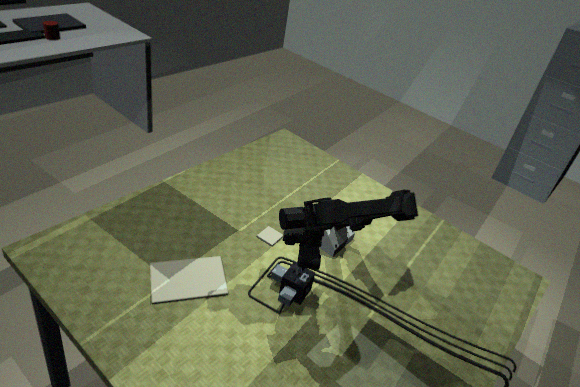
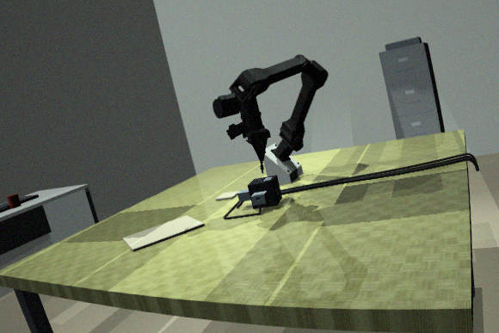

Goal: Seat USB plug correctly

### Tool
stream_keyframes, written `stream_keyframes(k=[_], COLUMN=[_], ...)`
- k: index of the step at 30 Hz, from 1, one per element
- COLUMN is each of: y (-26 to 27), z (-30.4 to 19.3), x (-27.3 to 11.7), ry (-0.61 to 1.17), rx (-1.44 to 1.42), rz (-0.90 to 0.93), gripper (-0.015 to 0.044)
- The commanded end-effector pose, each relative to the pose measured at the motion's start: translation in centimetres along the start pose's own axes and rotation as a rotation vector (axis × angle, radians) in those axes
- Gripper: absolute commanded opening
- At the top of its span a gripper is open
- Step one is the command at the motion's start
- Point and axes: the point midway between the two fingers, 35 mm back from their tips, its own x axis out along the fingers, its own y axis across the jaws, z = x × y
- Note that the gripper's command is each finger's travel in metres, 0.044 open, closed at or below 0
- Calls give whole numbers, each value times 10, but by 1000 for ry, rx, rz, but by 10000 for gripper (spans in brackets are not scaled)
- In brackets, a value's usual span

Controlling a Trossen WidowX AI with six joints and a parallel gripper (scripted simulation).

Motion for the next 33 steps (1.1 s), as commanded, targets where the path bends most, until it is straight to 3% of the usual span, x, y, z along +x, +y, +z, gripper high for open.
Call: stream_keyframes(k=[1, 13, 33], y=[0, 0, 0], z=[0, 0, 0], x=[0, 0, 1], ry=[-1, -1, 4], rx=[96, 393, 392], rz=[0, 0, 2], gripper=[0, 0, 0])
